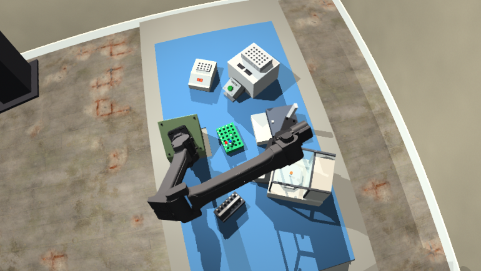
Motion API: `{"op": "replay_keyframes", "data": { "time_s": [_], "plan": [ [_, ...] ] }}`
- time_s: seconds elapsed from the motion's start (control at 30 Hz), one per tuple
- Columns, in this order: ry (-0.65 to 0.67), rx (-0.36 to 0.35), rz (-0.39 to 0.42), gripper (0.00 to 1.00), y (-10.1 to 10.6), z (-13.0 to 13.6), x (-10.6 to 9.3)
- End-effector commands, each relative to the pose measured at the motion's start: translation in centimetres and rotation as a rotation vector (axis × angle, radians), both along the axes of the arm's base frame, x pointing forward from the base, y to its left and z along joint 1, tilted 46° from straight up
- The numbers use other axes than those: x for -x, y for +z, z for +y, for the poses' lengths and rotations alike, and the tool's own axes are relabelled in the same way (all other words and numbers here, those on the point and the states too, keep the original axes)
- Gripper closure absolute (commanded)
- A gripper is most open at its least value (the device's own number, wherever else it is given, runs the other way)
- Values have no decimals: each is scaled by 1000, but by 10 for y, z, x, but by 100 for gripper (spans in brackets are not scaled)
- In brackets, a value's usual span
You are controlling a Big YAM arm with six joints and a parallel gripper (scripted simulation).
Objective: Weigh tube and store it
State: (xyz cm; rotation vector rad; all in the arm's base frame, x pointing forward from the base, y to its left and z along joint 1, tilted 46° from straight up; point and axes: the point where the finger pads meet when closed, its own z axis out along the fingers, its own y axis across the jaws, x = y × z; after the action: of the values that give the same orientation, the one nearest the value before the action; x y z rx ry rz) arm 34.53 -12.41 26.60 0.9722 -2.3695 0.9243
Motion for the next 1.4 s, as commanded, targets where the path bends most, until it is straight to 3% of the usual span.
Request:
{"op": "replay_keyframes", "data": {
  "time_s": [0.0, 0.43, 0.9, 1.37],
  "plan": [
    [65, -24, 105, 70, 15, -8, -17],
    [83, -20, 114, 70, 11, -3, -14],
    [73, -19, 120, 70, -8, -25, -3],
    [84, -18, 124, 70, -17, -30, -1]
  ]
}}
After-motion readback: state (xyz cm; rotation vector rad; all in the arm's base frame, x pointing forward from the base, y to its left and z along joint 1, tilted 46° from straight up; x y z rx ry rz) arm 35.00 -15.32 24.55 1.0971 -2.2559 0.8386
